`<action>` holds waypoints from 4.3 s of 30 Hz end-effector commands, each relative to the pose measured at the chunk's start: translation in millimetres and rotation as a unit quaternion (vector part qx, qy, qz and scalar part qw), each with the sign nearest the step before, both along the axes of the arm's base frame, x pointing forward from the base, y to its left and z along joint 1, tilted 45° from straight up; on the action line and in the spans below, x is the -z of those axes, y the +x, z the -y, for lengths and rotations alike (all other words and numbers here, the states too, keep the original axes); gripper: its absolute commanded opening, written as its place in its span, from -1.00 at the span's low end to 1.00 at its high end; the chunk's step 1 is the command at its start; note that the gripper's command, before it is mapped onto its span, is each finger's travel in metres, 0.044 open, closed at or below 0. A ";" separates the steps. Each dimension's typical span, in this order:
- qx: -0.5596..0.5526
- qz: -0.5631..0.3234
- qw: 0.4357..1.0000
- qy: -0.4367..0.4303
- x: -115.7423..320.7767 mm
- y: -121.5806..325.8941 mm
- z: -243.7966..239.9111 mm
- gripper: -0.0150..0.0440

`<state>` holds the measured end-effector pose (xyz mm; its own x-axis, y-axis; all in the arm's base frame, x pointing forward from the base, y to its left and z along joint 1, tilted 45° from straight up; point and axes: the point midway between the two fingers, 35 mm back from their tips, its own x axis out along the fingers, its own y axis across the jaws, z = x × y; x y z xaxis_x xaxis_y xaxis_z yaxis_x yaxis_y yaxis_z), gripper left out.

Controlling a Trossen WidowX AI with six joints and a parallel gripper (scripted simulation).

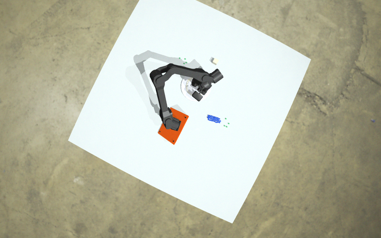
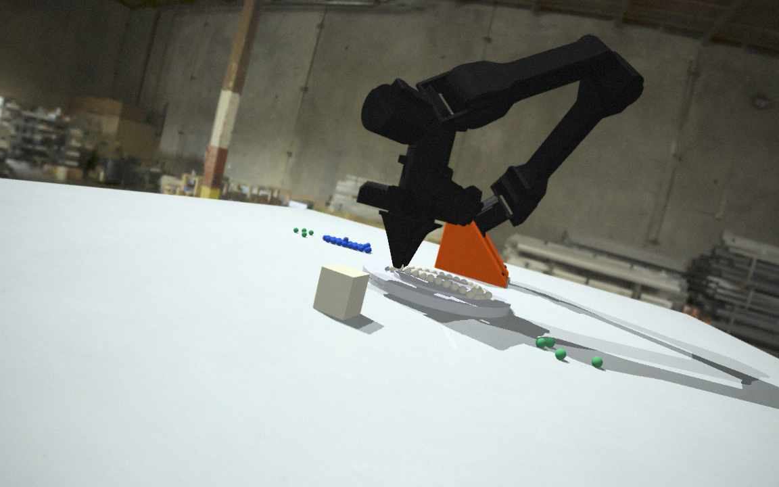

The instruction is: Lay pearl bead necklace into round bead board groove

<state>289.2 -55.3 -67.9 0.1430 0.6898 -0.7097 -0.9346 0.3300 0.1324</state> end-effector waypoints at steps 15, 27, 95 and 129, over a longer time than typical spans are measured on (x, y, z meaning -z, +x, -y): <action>0.001 0.000 1.000 0.001 -1.6 -0.2 1.5 -0.49; 0.002 0.000 1.000 0.002 1.6 6.3 11.9 -0.49; 0.177 -0.170 0.969 0.036 -15.0 0.7 28.6 0.47; 0.232 -0.222 0.946 0.047 -1.7 3.2 15.3 -0.08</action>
<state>292.4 -75.8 -62.2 0.1479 0.6847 -0.7137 -0.5413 0.6599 0.5210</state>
